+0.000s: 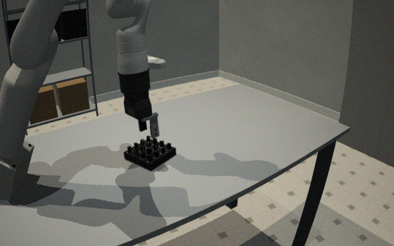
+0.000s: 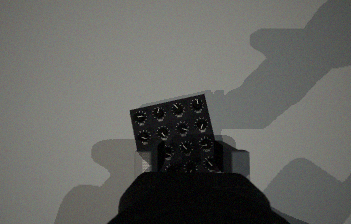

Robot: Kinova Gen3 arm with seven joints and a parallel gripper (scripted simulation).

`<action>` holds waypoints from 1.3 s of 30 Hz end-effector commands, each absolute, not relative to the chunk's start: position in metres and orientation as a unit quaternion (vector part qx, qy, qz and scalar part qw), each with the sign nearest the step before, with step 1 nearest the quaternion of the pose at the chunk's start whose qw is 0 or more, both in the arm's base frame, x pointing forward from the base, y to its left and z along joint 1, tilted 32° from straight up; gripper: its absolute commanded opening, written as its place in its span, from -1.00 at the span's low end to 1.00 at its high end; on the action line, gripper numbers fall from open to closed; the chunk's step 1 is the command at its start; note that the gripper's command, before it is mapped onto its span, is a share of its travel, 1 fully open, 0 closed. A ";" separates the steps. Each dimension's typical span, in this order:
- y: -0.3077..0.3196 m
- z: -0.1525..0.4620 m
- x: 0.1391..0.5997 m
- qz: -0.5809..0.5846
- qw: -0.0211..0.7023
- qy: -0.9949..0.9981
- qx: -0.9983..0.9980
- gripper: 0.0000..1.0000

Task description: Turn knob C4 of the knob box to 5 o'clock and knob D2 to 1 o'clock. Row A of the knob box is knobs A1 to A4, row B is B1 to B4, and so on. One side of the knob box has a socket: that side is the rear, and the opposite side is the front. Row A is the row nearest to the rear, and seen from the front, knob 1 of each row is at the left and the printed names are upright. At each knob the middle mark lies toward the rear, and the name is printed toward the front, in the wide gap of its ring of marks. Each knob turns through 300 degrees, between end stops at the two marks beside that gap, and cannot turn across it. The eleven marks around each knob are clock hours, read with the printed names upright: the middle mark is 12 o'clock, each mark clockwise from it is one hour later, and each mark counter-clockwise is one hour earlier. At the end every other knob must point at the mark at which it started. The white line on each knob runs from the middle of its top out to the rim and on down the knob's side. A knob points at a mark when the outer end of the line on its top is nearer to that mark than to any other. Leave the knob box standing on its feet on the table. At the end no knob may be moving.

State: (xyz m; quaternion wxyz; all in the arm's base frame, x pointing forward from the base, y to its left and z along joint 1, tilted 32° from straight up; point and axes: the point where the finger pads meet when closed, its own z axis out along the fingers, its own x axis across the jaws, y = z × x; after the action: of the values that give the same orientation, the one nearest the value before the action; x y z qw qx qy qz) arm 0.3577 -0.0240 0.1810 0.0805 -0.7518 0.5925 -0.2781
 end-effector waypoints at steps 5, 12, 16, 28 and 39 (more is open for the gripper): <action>-0.037 0.189 0.360 -0.265 0.052 0.535 -0.801 1.00; -0.044 0.191 0.361 -0.270 0.042 0.505 -0.819 1.00; -0.045 0.191 0.361 -0.271 0.041 0.501 -0.821 1.00; -0.046 0.191 0.361 -0.271 0.040 0.497 -0.824 -0.07; -0.046 0.191 0.361 -0.271 0.040 0.497 -0.824 -0.07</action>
State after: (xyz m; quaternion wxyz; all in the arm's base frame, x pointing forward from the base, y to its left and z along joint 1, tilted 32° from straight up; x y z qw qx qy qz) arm 0.3609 -0.0456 0.1909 0.0394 -0.8237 0.4967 -0.2707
